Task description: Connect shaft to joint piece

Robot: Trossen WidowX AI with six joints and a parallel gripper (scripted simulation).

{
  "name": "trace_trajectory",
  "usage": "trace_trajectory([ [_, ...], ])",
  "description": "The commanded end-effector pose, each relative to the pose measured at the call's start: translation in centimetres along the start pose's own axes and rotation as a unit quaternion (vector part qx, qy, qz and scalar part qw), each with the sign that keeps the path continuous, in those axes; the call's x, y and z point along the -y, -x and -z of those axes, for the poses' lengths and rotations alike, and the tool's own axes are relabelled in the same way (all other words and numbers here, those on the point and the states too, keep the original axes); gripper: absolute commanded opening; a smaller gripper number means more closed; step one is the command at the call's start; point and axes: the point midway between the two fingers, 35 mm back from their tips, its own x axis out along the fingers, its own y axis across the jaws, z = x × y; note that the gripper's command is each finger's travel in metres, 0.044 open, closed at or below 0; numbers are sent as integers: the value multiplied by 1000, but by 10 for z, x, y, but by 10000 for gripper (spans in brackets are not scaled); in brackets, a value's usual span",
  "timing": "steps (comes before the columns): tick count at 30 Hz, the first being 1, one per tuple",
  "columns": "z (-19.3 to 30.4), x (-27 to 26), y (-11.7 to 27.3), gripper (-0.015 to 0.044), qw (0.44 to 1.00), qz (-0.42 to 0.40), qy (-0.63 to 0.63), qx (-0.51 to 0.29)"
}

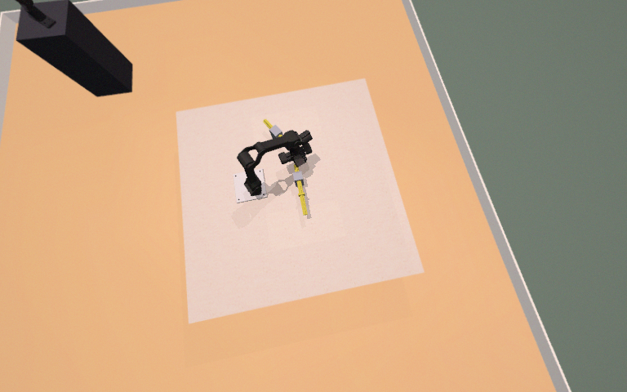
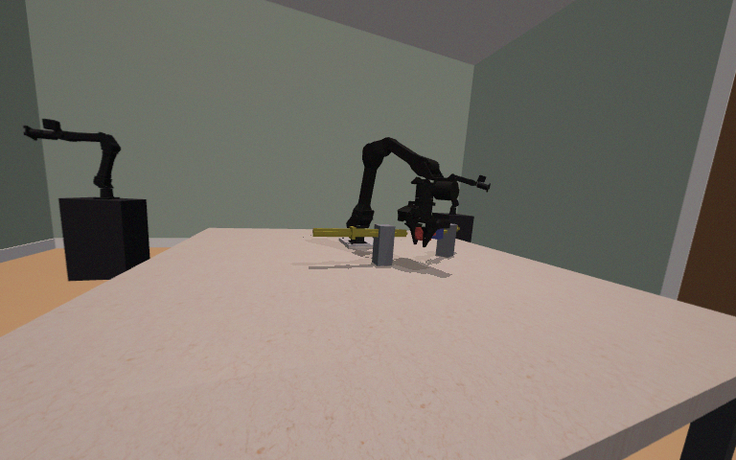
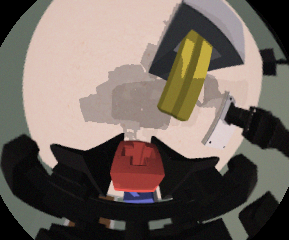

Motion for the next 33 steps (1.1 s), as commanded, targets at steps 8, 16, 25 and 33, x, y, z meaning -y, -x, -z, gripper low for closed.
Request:
trace_trajectory([
  [8, 1, 9, 0, 0, 996, 1, -93, 4],
  [16, 1, 10, 0, 0, 994, 1, -105, 5],
  [25, 1, 10, 0, 0, 994, 1, -105, 5],
  [33, 1, 9, 0, 0, 995, 0, -101, 5],
])
